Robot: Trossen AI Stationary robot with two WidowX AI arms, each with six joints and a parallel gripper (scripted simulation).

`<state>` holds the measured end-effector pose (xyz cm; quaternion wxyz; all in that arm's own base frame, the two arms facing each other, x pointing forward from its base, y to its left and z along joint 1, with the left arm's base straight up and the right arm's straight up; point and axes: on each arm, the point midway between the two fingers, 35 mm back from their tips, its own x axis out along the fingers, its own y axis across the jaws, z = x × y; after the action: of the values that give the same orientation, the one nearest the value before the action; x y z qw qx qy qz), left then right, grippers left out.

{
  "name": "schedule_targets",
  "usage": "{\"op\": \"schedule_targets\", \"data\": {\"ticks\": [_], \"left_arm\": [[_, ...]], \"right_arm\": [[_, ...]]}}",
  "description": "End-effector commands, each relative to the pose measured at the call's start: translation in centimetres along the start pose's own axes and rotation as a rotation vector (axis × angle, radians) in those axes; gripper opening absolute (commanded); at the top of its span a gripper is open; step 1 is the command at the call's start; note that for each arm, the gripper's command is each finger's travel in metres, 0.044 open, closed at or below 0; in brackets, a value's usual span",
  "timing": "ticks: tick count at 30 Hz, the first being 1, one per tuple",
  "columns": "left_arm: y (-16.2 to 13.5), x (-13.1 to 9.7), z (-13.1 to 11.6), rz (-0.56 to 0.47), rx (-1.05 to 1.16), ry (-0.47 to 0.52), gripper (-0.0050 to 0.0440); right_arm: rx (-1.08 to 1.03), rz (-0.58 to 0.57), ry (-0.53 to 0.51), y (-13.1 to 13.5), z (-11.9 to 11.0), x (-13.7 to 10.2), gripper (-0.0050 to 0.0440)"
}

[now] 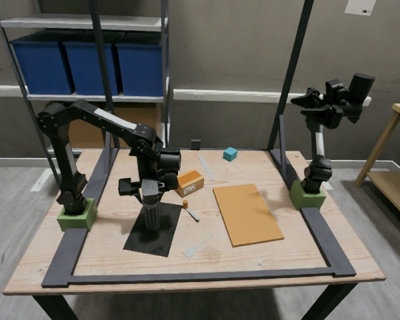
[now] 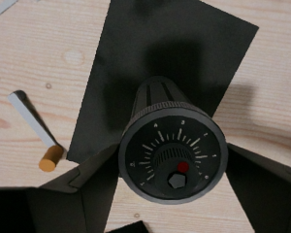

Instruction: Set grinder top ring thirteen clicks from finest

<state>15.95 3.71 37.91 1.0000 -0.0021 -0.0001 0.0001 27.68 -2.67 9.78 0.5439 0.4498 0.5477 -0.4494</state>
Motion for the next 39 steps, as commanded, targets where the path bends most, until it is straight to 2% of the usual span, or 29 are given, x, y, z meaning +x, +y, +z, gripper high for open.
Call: {"op": "schedule_targets", "data": {"ticks": [1, 39], "left_arm": [[-0.02, -0.01, 0.36, 0.000, 0.010, -0.002, 0.0400], [-0.02, -0.01, 0.36, 0.000, 0.010, -0.002, 0.0400]], "right_arm": [[-0.086, 0.029, -0.013, 0.28, 0.13, -0.81, 0.0285], [-0.836, 0.021, -0.029, 0.28, 0.10, -0.81, 0.0285]]}}
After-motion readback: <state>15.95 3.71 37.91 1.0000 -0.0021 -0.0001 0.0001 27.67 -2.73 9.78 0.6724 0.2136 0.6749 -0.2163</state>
